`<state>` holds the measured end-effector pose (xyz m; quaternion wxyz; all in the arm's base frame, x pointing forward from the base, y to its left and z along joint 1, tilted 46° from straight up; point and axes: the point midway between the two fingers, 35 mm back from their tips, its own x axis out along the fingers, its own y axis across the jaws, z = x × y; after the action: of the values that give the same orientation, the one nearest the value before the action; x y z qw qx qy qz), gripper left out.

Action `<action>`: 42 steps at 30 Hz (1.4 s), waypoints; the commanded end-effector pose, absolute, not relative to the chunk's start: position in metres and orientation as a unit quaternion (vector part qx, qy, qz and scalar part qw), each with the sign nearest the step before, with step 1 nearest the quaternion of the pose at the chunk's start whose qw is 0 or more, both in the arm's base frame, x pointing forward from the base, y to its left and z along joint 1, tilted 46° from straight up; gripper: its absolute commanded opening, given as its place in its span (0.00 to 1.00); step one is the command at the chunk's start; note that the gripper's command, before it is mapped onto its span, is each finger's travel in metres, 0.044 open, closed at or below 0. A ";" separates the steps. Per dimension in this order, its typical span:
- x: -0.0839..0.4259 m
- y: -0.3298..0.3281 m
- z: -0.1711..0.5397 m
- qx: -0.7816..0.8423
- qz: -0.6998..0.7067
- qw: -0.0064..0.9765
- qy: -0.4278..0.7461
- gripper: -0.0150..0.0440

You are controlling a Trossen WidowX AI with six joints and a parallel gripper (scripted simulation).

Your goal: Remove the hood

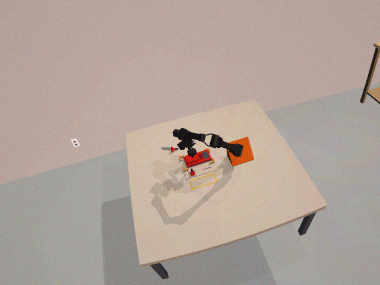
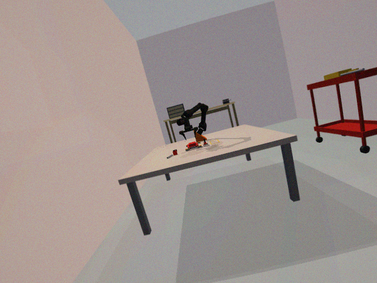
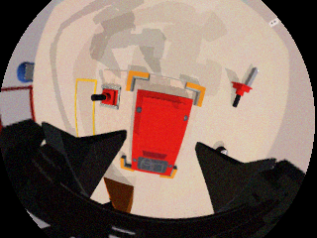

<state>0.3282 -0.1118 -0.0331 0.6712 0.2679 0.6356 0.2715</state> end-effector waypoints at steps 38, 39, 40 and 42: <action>0.328 -0.089 -0.054 0.272 0.271 0.669 0.636 1.00; 0.328 -0.088 -0.054 0.272 0.271 0.669 0.636 1.00; 0.328 -0.088 -0.055 0.272 0.271 0.669 0.636 1.00; 0.328 -0.086 -0.056 0.272 0.271 0.669 0.636 1.00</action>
<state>0.3291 -0.0893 -0.0535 0.6712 0.2684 0.6351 0.2721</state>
